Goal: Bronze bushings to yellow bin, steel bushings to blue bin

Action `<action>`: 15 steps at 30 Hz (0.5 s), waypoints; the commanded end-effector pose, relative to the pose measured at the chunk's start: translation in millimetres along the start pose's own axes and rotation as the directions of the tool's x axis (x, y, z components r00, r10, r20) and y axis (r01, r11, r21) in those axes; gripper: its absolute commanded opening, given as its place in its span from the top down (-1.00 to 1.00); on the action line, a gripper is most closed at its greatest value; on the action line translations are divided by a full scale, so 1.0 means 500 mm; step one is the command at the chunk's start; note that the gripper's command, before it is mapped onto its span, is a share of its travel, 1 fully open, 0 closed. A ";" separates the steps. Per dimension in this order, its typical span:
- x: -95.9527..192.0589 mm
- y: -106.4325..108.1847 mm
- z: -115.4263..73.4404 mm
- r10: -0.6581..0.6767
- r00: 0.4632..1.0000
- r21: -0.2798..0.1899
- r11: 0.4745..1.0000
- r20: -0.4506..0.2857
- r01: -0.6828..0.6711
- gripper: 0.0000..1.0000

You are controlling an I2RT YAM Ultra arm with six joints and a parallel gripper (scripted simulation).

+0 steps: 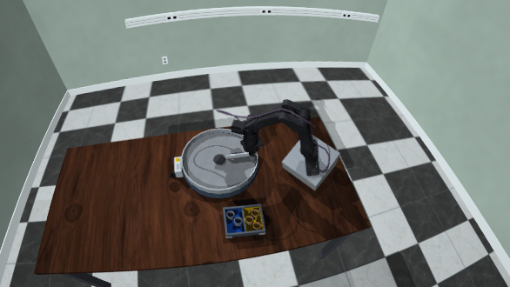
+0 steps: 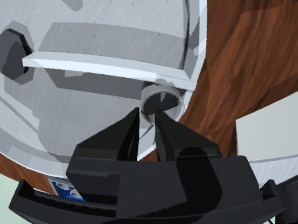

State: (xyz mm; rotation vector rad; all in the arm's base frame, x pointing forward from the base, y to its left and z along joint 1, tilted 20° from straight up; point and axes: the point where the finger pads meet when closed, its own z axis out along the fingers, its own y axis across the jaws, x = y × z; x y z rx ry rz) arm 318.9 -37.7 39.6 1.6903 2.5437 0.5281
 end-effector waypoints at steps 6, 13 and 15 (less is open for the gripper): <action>-0.006 -0.001 0.032 0.005 1.000 0.007 1.000 0.008 -0.005 0.72; -0.009 0.004 0.039 0.004 1.000 0.000 1.000 0.014 -0.004 0.72; -0.011 0.000 0.040 0.011 1.000 0.002 1.000 0.014 -0.011 0.72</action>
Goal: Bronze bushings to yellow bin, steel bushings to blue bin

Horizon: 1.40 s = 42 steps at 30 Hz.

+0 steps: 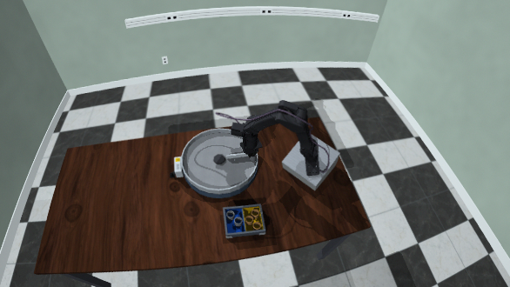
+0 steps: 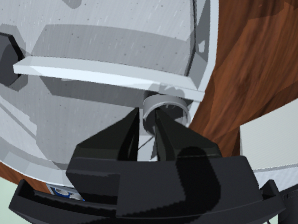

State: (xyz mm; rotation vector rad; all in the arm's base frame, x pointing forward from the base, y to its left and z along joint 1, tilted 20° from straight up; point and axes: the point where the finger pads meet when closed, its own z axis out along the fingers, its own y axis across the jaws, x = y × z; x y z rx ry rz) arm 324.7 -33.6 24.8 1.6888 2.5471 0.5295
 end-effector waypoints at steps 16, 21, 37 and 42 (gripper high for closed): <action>-0.014 0.011 -0.009 0.000 0.999 -0.024 1.000 0.035 0.001 0.72; -0.014 0.011 -0.009 0.000 0.999 -0.024 1.000 0.035 0.001 0.72; -0.015 0.011 -0.009 -0.001 0.999 -0.024 1.000 0.035 0.002 1.00; -0.009 0.002 -0.009 0.003 1.000 -0.008 1.000 0.023 -0.003 1.00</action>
